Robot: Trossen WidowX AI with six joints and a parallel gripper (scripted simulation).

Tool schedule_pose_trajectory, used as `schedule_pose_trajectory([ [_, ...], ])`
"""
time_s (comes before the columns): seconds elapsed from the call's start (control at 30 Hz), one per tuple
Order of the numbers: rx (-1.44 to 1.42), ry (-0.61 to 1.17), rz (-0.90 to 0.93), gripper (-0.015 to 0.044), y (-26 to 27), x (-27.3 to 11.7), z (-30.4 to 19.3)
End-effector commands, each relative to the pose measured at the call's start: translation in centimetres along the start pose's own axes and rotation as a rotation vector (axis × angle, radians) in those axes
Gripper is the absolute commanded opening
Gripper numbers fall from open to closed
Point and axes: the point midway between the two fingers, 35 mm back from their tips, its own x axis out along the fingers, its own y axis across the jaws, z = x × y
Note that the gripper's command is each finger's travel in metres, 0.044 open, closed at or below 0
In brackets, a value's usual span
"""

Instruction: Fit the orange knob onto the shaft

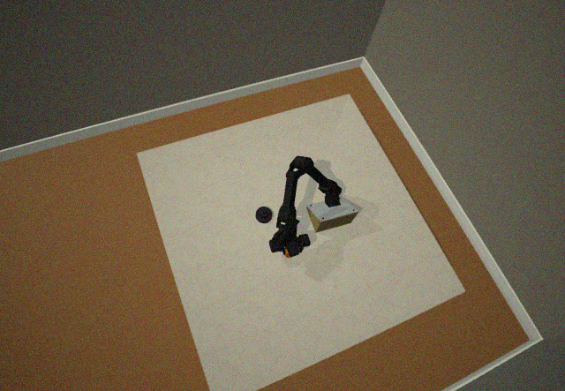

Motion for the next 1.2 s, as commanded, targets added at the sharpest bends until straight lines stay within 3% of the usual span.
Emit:
schedule_pose_trajectory([
  [0.0, 0.002, -0.063, -0.001, 0.0179, 0.0, -0.3, -0.5],
  [1.17, 0.001, -0.522, 0.001, 0.0179, 0.0, -1.6, -3.2],
])
